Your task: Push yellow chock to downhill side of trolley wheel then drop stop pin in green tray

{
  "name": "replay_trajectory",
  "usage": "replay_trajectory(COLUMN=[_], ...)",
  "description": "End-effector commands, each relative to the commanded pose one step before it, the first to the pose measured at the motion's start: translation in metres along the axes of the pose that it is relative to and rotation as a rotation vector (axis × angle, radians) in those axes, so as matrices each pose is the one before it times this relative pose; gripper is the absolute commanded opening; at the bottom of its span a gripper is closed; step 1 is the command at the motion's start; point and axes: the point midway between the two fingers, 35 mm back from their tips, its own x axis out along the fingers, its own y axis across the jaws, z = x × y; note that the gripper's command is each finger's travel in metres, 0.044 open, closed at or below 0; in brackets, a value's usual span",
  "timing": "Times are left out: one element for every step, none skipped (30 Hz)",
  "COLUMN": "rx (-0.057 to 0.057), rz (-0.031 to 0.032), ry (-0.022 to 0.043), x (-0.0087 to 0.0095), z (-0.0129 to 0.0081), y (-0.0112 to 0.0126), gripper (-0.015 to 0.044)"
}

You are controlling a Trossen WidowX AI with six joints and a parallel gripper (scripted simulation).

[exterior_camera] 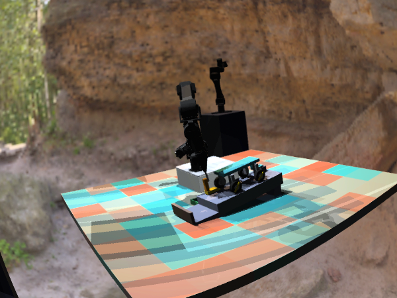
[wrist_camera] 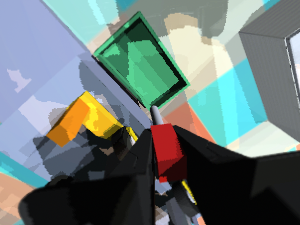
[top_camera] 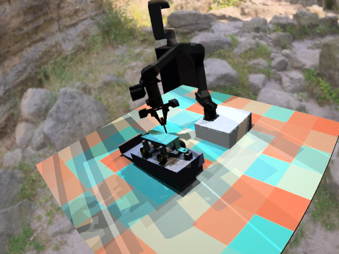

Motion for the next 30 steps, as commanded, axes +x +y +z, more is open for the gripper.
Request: replay_trajectory(rx=[0.0997, 0.0296, 0.0296, 0.0296, 0.0296, 0.0298, 0.0298, 0.0298, 0.0298, 0.0298, 0.0299, 0.0298, 0.0299, 0.0299, 0.0299, 0.0299, 0.0299, 0.0299, 0.0299, 0.0299, 0.03, 0.03, 0.03, 0.03, 0.03, 0.03, 0.03, 0.03, 0.0301, 0.0245], rz=[0.00824, 0.00297, 0.00316, 0.00334, 0.00352, 0.00328, 0.00346, 0.00363, 0.00381, 0.00396, 0.00412, 0.00427, 0.00442, 0.00455, 0.00469, 0.00481, 0.00493, 0.00503, 0.00514, 0.00523, 0.00532, 0.0054, 0.00547, 0.00553, 0.00559, 0.00563, 0.00567, 0.0057, 0.00572, 0.00467], ry=[-0.02209, -0.00495, -0.00484, -0.0047, -0.00458, -0.0047, -0.00458, -0.00444, -0.00429, -0.00414, -0.00399, -0.00382, -0.00365, -0.00348, -0.0033, -0.00311, -0.00293, -0.00273, -0.00254, -0.00234, -0.00213, -0.00193, -0.00172, -0.0015, -0.00129, -0.00107, -0.00086, -0.00064, -0.00042, -0.00018], x=[0.00156, 0.00004, 0.00003, 0.00003, 0.00002, 0.00003, 0.00003, 0.00002, 0.00002, 0.00001, 0.0, 0.0, -0.00001, -0.00001, -0.00002, -0.00002, -0.00003, -0.00004, -0.00004, -0.00005, -0.00005, -0.00006, -0.00007, -0.00007, -0.00008, -0.00008, -0.00009, -0.00009, -0.0001, -0.00009], z=[0.00049, -0.00017, -0.00017, -0.00016, -0.00016, -0.00016, -0.00016, -0.00016, -0.00015, -0.00015, -0.00015, -0.00014, -0.00014, -0.00014, -0.00014, -0.00013, -0.00013, -0.00013, -0.00013, -0.00012, -0.00012, -0.00012, -0.00011, -0.00011, -0.00011, -0.00011, -0.0001, -0.0001, -0.0001, -0.00008], y=[-0.00244, -0.00013, -0.00013, -0.00013, -0.00013, -0.00013, -0.00013, -0.00014, -0.00014, -0.00014, -0.00014, -0.00014, -0.00014, -0.00015, -0.00015, -0.00015, -0.00015, -0.00015, -0.00015, -0.00015, -0.00016, -0.00016, -0.00016, -0.00016, -0.00016, -0.00016, -0.00016, -0.00016, -0.00017, -0.00014], gripper=[0.0, 0.0, 0.0, 0.0, 0.0, 0.0, 0.0, 0.0, 0.0, 0.0, 0.0, 0.0, 0.0, 0.0, 0.0, 0.0, 0.0, 0.0, 0.0, 0.0, 0.0, 0.0, 0.0, 0.0, 0.0, 0.0, 0.0, 0.0, 0.0, 0.0])
